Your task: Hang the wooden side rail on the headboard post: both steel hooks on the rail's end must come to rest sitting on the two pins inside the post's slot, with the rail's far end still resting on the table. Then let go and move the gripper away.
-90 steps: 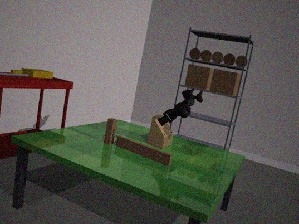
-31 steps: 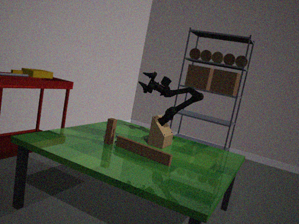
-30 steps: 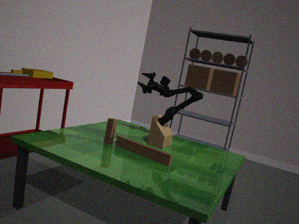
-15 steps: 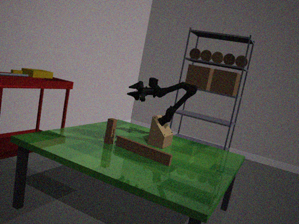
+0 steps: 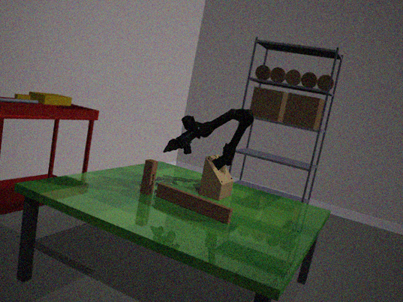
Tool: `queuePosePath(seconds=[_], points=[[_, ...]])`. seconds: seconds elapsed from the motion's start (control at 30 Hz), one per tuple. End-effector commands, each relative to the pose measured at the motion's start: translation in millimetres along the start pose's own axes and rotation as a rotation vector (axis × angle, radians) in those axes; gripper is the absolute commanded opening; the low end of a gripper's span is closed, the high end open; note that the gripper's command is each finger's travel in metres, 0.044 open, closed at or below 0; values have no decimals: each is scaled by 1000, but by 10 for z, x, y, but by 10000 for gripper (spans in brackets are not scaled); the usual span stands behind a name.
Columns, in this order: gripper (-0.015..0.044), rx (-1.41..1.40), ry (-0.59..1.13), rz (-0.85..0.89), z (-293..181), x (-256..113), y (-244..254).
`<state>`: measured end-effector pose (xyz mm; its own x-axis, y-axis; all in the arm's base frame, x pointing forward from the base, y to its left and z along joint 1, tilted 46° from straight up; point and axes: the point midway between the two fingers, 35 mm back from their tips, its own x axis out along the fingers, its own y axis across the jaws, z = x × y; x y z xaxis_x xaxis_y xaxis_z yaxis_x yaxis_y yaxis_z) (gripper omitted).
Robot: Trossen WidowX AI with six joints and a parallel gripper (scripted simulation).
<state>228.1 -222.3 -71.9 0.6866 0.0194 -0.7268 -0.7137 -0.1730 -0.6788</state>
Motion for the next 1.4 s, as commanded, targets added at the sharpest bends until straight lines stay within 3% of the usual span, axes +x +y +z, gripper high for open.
queuePosePath(seconds=[0.0,0.2,1.0,1.37], points=[[440,-143,-205,-24,449,324,-75],[440,-272,-383,-58,884,542,-119],[440,-272,-383,-58,884,542,-119],[440,161,-375,135,1031,600,-187]])
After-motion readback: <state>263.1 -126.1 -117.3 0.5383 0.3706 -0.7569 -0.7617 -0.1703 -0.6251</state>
